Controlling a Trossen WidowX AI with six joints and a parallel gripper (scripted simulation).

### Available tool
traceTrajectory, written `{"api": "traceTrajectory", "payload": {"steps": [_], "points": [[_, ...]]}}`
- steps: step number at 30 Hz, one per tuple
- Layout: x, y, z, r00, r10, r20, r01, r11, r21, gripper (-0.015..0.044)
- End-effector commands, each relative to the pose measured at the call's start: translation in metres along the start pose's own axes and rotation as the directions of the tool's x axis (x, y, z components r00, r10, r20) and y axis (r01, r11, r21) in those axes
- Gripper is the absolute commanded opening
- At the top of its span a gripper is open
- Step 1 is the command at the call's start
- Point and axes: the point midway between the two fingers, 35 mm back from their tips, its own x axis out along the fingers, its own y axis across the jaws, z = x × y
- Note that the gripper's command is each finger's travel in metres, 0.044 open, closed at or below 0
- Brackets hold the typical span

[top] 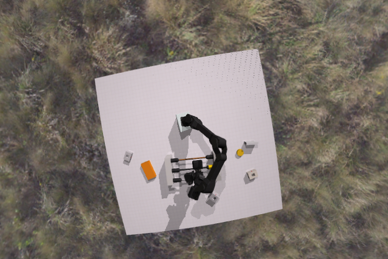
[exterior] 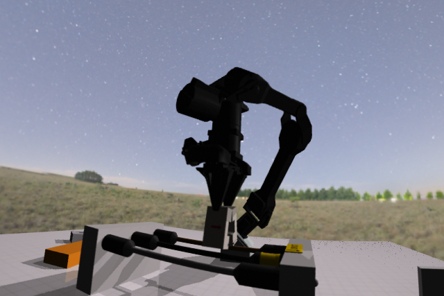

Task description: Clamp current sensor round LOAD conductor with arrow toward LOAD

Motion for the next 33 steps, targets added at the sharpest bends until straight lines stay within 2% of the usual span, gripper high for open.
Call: {"api": "traceTrajectory", "payload": {"steps": [1, 33], "points": [[0.001, 0.004, -0.001, 1.0, 0.013, -0.001, -0.013, 1.0, 0.0, 0.0], [0.052, 0.007, -0.002, 1.0, 0.013, -0.003, -0.013, 1.0, -0.001, 0.0]]}}
